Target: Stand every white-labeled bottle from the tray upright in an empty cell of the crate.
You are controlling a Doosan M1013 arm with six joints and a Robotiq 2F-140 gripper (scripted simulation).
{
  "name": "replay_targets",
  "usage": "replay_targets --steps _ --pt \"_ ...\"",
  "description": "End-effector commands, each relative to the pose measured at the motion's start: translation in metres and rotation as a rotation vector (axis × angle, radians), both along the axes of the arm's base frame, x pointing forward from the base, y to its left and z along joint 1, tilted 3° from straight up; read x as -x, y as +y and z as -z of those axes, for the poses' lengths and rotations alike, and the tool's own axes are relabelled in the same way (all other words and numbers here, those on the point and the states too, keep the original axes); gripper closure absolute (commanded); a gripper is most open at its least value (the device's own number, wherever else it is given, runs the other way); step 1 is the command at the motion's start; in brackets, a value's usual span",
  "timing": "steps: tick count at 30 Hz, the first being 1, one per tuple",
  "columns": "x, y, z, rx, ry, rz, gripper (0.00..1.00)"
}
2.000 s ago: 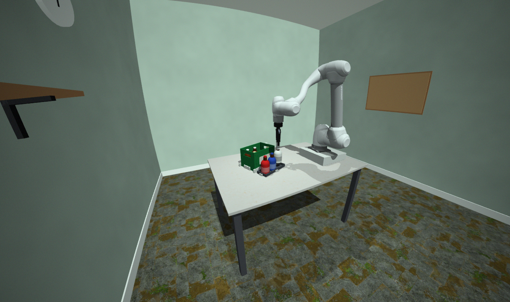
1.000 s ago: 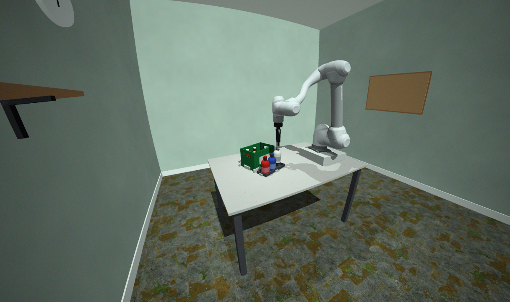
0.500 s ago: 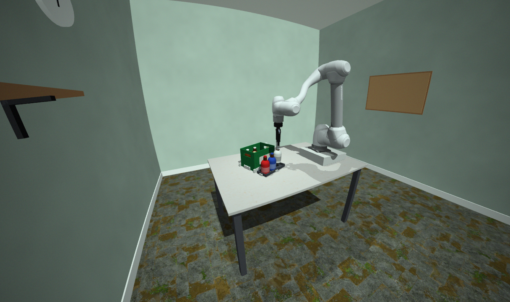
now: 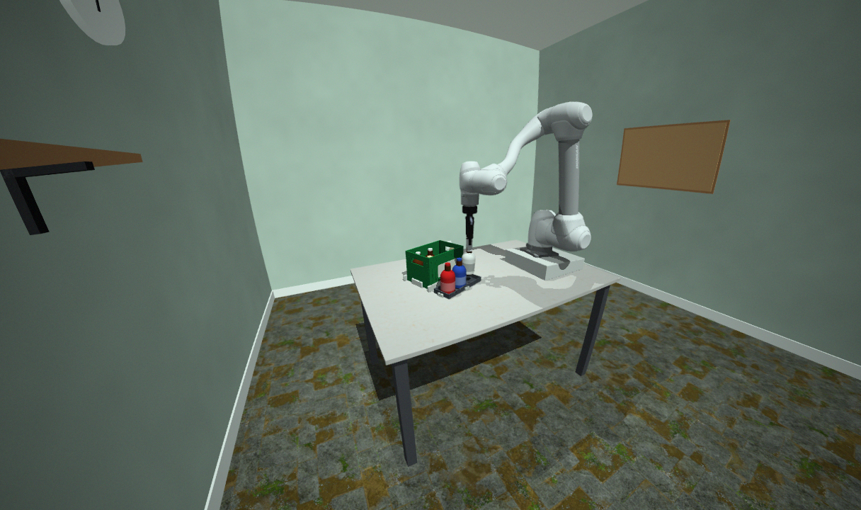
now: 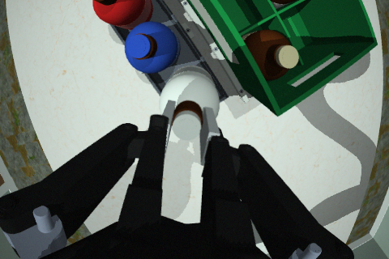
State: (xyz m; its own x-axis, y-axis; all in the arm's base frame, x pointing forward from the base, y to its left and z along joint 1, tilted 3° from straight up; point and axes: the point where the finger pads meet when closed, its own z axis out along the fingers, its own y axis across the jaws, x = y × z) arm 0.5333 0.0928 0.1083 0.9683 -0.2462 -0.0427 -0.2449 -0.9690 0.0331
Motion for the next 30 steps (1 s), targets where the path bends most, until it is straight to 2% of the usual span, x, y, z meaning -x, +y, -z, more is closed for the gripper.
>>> replay_targets --steps 1,30 --pt "0.0 0.0 -0.002 0.0 0.0 0.0 1.0" --pt "-0.002 0.001 -0.03 0.0 0.0 0.0 1.0"
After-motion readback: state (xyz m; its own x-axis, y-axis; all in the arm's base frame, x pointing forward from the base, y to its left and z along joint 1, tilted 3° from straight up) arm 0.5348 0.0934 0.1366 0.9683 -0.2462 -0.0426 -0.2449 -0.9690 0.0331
